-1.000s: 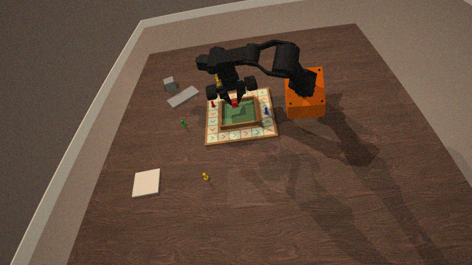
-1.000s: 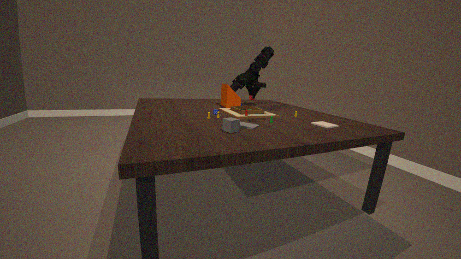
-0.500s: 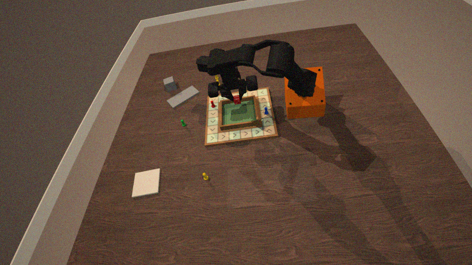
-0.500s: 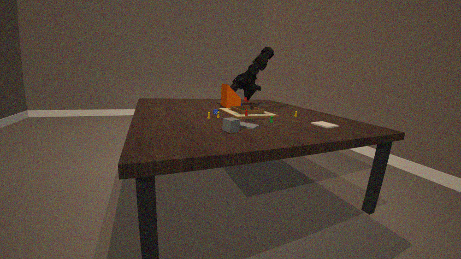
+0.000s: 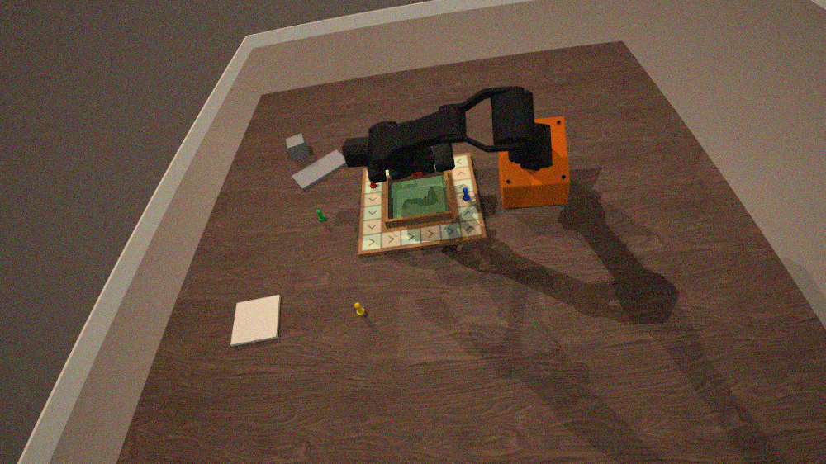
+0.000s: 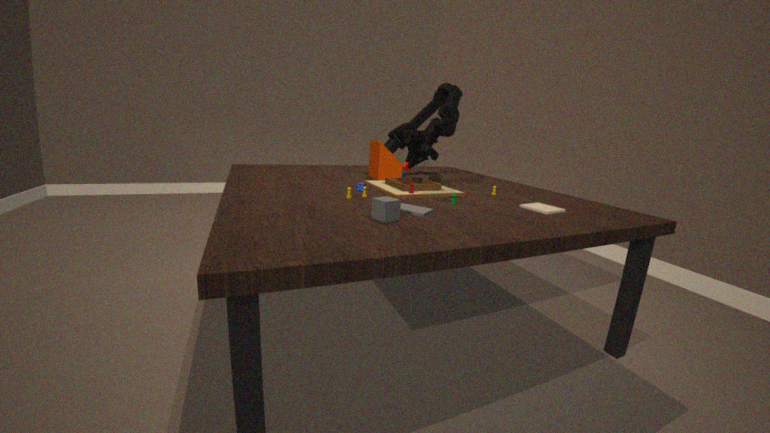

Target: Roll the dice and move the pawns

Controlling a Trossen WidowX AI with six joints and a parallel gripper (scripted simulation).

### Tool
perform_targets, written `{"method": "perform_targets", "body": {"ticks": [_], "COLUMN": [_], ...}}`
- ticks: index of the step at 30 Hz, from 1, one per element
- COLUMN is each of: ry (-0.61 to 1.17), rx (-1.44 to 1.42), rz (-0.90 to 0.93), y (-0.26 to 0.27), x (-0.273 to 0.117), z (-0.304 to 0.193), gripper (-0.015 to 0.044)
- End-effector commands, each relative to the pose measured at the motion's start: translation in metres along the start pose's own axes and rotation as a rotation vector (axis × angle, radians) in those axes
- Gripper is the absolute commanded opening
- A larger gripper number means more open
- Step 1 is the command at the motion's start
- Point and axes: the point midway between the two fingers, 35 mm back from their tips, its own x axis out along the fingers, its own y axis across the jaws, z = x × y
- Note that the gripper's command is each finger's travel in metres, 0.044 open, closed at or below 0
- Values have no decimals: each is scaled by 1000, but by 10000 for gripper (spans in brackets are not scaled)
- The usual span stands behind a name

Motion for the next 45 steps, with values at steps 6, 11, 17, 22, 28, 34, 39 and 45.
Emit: {"method": "perform_targets", "body": {"ticks": [6,11,17,22,28,34,39,45], "ry": [-258,-263,-263,-263,-259,-259,-259,-261], "rx": [37,37,37,37,33,33,33,34], "rz": [86,89,89,89,88,88,88,88], "y": [-1,3,5,3,4,4,4,4], "x": [0,-20,-46,-44,-44,-44,-44,-55], "z": [-1,-2,-5,-5,-5,-5,-5,2], "gripper": [0,0,0,0,0,0,105,263]}}
